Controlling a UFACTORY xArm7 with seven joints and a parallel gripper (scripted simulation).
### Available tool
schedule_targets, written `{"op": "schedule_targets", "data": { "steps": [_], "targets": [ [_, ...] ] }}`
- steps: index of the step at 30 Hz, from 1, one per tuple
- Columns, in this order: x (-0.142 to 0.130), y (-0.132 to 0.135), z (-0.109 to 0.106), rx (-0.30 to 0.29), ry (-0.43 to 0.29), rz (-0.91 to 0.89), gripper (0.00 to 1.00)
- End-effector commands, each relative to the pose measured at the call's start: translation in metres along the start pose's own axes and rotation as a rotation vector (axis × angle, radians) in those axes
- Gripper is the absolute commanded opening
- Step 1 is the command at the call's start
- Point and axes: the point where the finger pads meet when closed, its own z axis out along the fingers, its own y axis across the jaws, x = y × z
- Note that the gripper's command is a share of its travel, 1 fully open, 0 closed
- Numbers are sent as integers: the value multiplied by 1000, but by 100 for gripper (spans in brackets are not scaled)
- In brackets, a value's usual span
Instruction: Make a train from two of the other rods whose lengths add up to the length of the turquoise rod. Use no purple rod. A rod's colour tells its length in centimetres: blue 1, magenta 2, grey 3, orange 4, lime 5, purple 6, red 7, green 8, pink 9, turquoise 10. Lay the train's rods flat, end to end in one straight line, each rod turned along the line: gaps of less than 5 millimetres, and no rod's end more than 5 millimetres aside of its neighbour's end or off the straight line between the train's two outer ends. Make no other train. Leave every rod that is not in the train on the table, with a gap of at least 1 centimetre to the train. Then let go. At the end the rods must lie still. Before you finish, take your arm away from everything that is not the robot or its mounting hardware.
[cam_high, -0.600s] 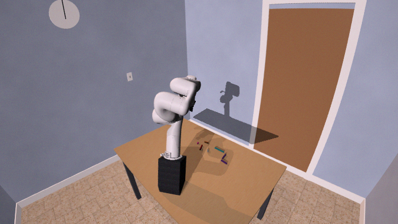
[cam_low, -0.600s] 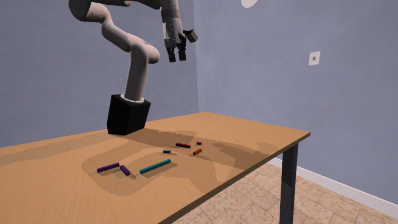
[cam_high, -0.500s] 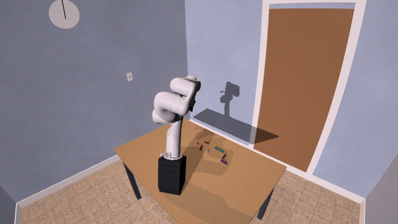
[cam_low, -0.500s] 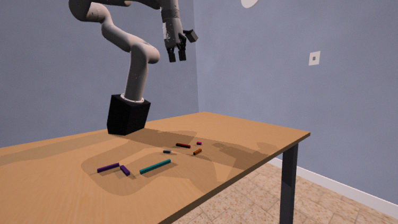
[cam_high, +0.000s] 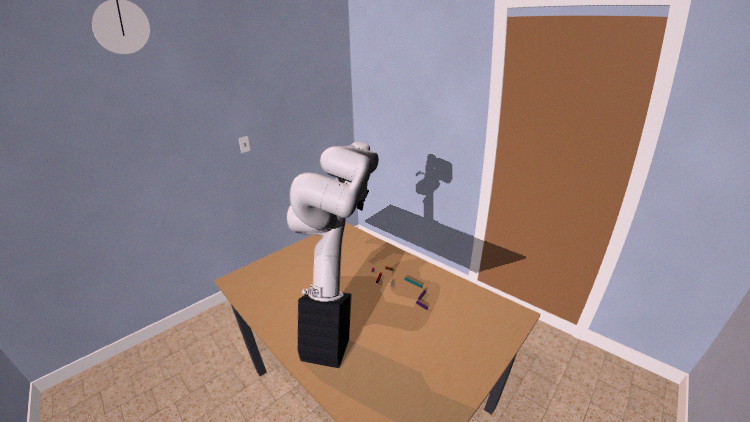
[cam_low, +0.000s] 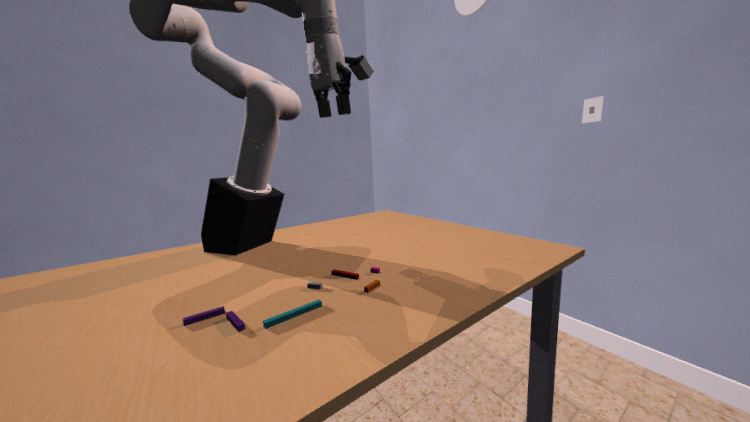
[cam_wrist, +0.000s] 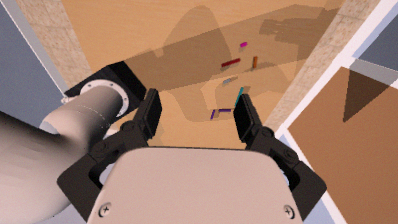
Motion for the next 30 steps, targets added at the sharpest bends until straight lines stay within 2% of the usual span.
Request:
{"op": "schedule_targets", "data": {
  "steps": [1, 4, 9, 11, 12, 16, 19, 23, 24, 30],
  "targets": [
    [1, 1, -1, -1, 3, 0, 100],
    [8, 3, 3, 20, 28, 3, 100],
    [45, 19, 23, 124, 151, 50, 100],
    [46, 20, 24, 125, 153, 51, 100],
    [55, 26, 31, 153, 185, 75, 100],
    [55, 26, 31, 153, 186, 75, 100],
    [73, 42, 51, 204, 245, 144, 100],
    [73, 42, 51, 205, 245, 145, 100],
    [81, 53, 64, 226, 269, 191, 100],
    [81, 53, 64, 226, 269, 191, 100]
  ]
}}
